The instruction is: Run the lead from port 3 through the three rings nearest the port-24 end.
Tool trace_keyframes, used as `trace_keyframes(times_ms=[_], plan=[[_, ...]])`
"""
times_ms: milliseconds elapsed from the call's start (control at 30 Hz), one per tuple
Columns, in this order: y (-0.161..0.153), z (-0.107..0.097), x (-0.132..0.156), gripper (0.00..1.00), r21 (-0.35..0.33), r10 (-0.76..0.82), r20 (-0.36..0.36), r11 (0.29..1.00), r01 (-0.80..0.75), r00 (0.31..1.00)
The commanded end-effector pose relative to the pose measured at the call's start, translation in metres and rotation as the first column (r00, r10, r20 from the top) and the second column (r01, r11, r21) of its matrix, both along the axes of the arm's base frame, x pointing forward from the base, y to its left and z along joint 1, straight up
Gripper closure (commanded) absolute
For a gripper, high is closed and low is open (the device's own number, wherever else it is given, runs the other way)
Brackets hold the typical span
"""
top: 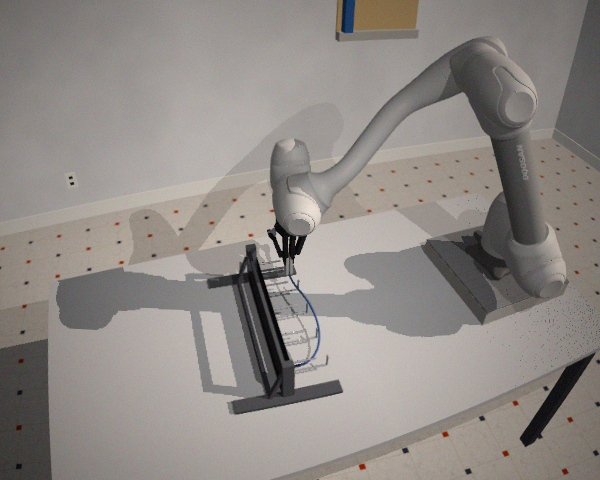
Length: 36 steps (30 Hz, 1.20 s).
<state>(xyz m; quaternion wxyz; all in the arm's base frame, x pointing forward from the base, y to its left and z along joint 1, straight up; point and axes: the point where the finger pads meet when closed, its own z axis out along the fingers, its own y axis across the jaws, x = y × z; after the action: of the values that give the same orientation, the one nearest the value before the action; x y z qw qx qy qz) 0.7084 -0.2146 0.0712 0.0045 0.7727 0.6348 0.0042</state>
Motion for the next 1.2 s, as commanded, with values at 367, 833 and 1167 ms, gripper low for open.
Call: trace_keyframes(times_ms=[367,833,1167], plan=[[-0.001,-0.021,-0.003,1.00,0.001,0.004,-0.006,1.000,-0.004,1.000],[-0.001,-0.026,-0.003,1.00,0.001,0.004,-0.006,1.000,-0.004,1.000],[-0.001,-0.026,-0.003,1.00,0.001,0.004,-0.006,1.000,-0.004,1.000]])
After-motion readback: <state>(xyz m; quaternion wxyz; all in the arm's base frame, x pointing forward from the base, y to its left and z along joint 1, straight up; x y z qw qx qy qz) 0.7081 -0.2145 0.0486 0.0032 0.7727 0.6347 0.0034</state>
